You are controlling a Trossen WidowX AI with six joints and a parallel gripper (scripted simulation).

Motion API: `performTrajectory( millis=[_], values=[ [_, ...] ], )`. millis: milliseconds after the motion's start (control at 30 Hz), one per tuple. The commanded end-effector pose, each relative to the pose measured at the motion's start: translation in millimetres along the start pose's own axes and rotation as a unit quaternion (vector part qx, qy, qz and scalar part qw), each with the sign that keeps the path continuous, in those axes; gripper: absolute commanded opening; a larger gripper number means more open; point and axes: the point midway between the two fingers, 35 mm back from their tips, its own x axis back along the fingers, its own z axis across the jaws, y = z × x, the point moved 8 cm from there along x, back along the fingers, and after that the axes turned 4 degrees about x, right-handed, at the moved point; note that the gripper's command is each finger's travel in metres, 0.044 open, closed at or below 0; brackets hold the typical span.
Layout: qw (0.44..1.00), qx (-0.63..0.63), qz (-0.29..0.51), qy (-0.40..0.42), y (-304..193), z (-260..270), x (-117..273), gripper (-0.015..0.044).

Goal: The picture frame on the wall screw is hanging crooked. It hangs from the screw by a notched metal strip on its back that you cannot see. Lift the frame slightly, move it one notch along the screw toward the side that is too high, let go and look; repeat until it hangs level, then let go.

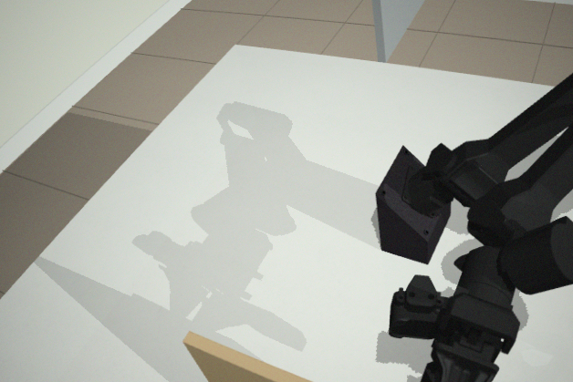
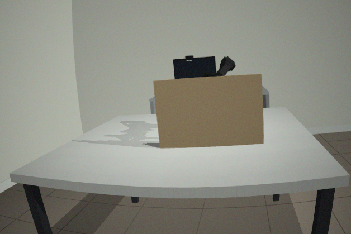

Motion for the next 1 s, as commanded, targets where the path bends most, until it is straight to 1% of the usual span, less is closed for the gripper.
performTrajectory(
  millis=[0,967],
  values=[
    [1.0,0.0,-0.002,0.004,0.9,1.2,0.0,0.0],
    [1.0,0.0,-0.002,0.004,6.5,0.9,0.0,0.0]
  ],
)
